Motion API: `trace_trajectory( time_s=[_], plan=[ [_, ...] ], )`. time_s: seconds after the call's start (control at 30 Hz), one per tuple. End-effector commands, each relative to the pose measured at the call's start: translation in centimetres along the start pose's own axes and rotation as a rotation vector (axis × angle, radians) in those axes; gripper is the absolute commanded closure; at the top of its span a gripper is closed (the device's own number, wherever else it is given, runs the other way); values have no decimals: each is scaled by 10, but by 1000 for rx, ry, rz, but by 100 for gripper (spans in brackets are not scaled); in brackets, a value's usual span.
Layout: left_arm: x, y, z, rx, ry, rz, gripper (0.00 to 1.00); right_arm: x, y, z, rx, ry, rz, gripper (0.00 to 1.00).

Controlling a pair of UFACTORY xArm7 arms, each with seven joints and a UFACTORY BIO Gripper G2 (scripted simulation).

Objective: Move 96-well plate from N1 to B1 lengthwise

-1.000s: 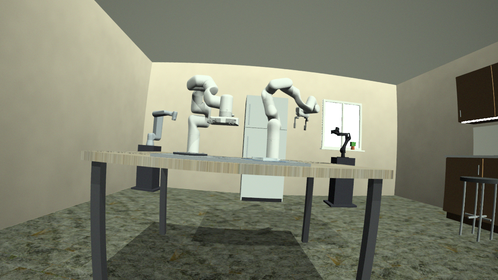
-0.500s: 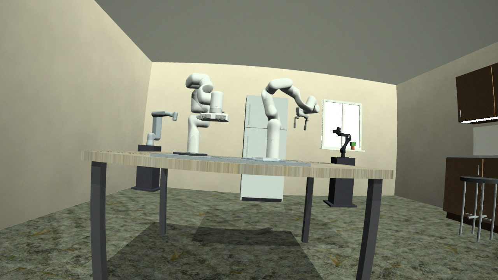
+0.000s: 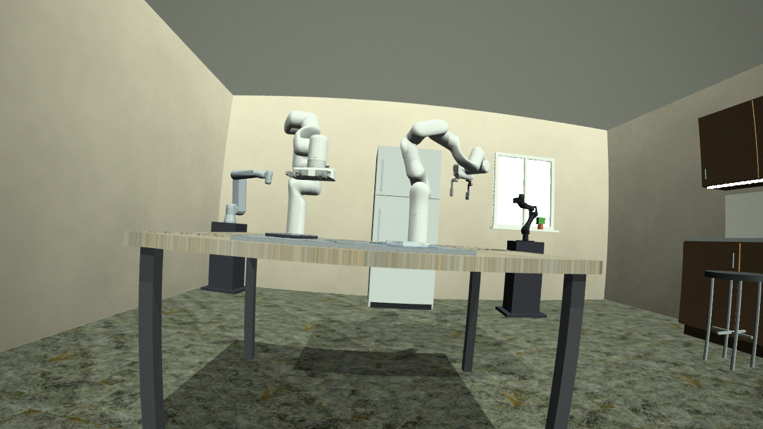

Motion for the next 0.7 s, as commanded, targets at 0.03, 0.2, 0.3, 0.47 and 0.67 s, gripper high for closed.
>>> trace_trajectory(
  time_s=[0.03,0.2,0.3,0.47,0.67],
  plan=[
    [0,0,1,3,-2,0,0,9,-28,3,0,-4,-3,63],
    [0,0,1,3,-2,0,0,14,-52,7,0,-4,-3,63],
    [0,0,1,3,-2,0,0,15,-57,8,0,-4,-2,63],
    [0,0,1,3,-2,0,0,21,-81,11,0,-4,-2,63],
    [0,0,1,3,-2,0,0,27,-110,16,0,-4,-2,63]
  ],
)
Point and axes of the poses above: on each arm, the point midway between the two finger pads, its own z axis back along the fingers, its own y axis across the jaws, x = y × z, the point moved 9 cm from there along z, back along the fingers, and after that the axes turned 6 degrees about z, right-handed, at the moved point
